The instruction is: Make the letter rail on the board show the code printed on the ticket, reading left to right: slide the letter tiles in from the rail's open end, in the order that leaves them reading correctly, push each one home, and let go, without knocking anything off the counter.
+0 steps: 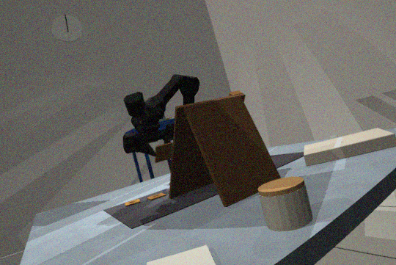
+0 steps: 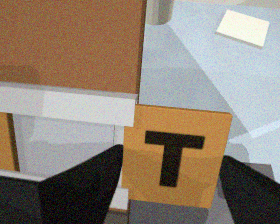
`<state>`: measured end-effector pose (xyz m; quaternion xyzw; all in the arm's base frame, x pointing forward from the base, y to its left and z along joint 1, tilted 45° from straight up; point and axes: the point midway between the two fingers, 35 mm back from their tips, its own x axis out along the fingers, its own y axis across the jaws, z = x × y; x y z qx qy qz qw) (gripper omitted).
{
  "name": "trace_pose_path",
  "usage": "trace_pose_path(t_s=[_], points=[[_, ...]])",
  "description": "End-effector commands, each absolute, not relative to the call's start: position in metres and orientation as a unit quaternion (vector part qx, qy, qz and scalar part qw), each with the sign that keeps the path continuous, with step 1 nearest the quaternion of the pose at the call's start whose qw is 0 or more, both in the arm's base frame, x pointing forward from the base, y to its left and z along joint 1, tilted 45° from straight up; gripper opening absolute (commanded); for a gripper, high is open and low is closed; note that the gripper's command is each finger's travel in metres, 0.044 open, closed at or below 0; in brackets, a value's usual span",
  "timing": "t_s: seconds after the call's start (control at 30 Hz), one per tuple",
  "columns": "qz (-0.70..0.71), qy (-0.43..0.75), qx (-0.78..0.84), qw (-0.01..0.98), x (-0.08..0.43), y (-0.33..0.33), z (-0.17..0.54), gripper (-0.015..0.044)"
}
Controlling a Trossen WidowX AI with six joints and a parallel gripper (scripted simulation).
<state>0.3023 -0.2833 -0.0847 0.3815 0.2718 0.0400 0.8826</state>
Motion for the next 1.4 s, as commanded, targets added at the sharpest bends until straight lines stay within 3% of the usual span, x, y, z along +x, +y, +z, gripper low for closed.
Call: trace_pose_path(t_s=[0.0, 1.37], points=[[0.038, 0.274, 0.384, 0.881, 0.302, -0.281, -0.084, 0.0], [0.038, 0.274, 0.385, 0.881, 0.305, -0.266, -0.07, 0.0]])
